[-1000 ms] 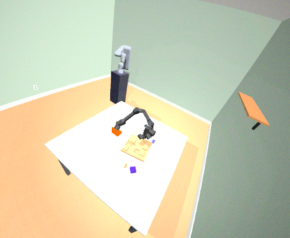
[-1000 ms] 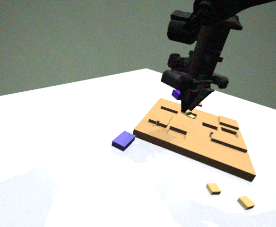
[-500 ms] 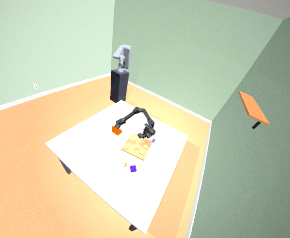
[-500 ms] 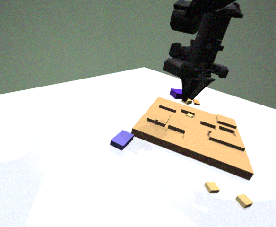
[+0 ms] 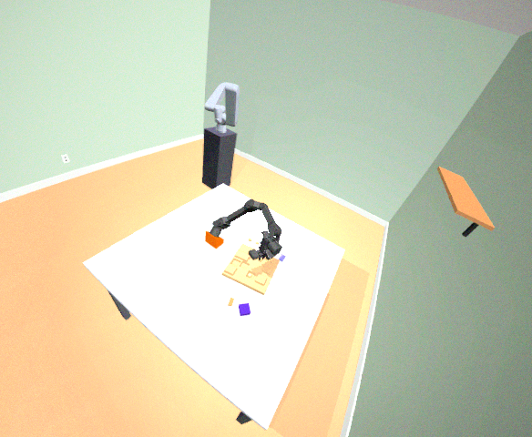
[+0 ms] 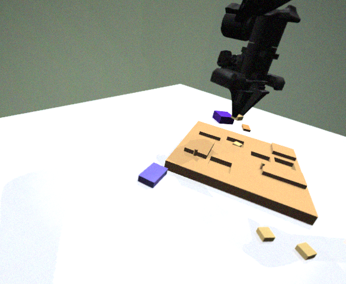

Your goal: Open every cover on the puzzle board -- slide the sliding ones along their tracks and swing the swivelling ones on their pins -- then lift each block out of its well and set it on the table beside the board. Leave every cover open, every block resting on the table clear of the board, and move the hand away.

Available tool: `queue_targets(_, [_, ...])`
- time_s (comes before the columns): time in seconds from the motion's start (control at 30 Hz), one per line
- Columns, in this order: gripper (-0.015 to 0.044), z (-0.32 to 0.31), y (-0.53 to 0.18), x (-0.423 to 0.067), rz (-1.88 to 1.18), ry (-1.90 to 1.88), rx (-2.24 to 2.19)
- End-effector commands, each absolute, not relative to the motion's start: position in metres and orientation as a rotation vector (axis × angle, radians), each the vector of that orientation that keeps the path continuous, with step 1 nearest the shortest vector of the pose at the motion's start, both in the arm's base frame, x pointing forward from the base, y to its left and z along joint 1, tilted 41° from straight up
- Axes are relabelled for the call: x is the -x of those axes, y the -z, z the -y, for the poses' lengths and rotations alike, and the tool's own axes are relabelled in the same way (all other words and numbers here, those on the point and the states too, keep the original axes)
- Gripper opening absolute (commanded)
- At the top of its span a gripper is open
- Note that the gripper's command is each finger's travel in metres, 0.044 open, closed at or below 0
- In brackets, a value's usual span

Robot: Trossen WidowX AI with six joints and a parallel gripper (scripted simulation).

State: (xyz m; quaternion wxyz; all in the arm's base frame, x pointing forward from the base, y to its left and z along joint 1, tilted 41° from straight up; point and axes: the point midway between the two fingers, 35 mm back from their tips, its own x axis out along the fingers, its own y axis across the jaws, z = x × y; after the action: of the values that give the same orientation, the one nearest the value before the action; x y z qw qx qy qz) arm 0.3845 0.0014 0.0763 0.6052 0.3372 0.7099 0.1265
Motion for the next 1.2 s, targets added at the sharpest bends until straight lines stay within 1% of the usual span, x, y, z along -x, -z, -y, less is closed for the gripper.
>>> queue_targets(0.0, [0.0080,0.013,-0.069,-0.388,-1.634,-0.288,-0.771])
queue_targets(0.57, [0.0080,0.066,-0.028,-0.393,-1.635,-0.279,-0.765])
queue_targets(1.17, [0.0080,0.121,0.017,-0.384,-1.638,-0.281,-0.764])
